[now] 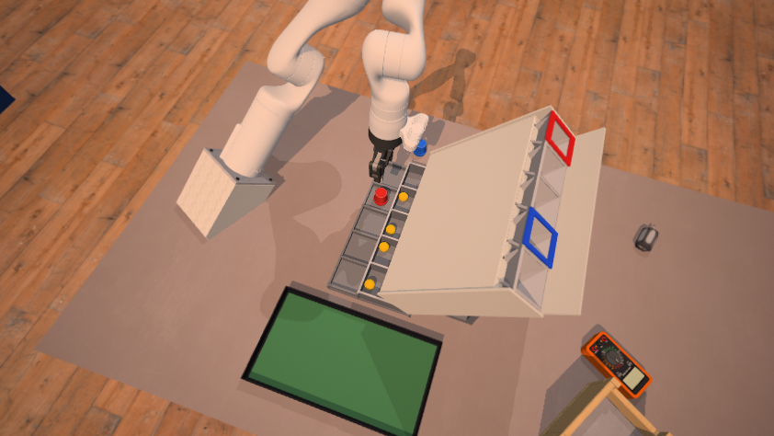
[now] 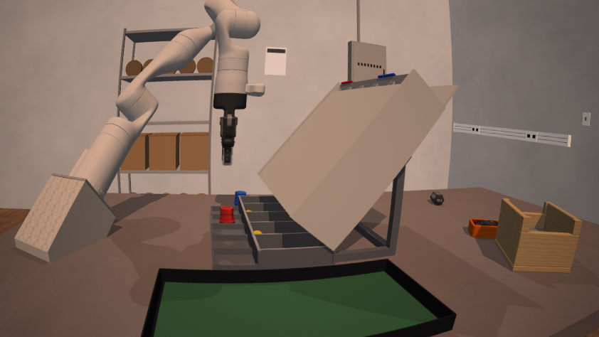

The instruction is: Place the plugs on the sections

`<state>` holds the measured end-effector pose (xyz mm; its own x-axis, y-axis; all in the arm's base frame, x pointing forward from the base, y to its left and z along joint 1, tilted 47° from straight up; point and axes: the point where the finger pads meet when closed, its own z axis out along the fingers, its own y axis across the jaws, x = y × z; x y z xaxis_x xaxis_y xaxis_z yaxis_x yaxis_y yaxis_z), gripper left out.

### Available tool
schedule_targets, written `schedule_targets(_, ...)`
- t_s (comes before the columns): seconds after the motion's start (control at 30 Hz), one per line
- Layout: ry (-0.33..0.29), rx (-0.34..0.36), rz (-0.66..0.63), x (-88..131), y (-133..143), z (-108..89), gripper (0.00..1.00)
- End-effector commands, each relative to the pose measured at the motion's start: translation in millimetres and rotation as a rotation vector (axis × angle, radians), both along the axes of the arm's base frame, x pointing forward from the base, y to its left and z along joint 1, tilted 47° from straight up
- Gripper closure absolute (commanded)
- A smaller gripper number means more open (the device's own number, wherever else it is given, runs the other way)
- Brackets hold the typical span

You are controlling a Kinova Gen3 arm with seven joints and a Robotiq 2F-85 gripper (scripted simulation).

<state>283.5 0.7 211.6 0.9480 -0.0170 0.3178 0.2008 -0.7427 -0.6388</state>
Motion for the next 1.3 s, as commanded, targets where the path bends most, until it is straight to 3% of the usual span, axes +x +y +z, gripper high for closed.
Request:
schedule_targets(0.0,-0.001,0.0,-0.001,0.2,-0.4,0.1,0.3)
schedule_targets(0.3,-0.001,0.0,-0.001,0.2,-0.4,0.1,0.3)
schedule_targets(0.33,-0.001,0.0,-0.001,-7.5,26.0,64.5,0.3)
schedule_targets(0.43,-0.001,0.0,-0.001,-8.0,28.4,70.0,0.3)
schedule_targets(0.57,-0.001,0.0,-0.001,-11.3,39.2,96.6,0.3)
schedule_targets(0.87,-0.001,0.0,-0.001,-11.3,39.2,96.6,0.3)
schedule_targets(0.9,0.0,0.006,-0.001,-0.1,105.6,113.3,0.3)
schedule_targets(1.0,0.0,0.006,-0.001,1.3,115.6,116.9,0.3)
schedule_targets(1.1,0.0,0.006,-0.001,7.2,149.1,126.3,0.3)
schedule_targets(1.27,0.0,0.006,-0.001,7.2,149.1,126.3,0.3)
